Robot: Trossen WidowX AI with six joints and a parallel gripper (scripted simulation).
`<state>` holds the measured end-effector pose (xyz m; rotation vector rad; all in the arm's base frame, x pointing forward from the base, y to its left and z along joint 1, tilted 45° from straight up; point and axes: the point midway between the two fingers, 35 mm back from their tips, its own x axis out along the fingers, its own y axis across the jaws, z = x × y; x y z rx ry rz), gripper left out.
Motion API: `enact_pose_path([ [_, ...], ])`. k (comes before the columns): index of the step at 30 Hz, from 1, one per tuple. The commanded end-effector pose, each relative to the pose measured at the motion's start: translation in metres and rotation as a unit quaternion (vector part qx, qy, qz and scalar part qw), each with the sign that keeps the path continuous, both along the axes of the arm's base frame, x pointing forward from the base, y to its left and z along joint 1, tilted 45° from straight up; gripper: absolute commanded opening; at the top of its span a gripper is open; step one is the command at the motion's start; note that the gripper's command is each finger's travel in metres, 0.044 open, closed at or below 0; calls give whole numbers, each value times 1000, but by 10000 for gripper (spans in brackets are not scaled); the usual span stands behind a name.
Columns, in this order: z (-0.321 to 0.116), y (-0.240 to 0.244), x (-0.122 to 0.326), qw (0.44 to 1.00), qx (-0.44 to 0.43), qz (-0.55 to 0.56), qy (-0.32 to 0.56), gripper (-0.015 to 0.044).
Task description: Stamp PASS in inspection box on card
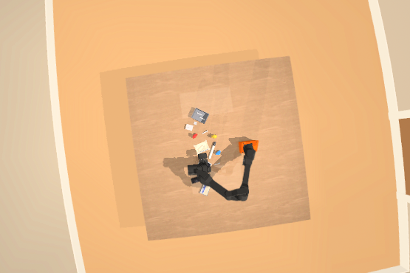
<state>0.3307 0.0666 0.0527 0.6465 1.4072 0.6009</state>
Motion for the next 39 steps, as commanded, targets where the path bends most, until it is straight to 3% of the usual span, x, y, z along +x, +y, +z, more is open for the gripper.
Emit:
enact_pose_path([
  [1,-2,1,0,1000,2,0,3,0],
  [39,-5,4,0,1000,2,0,3,0],
])
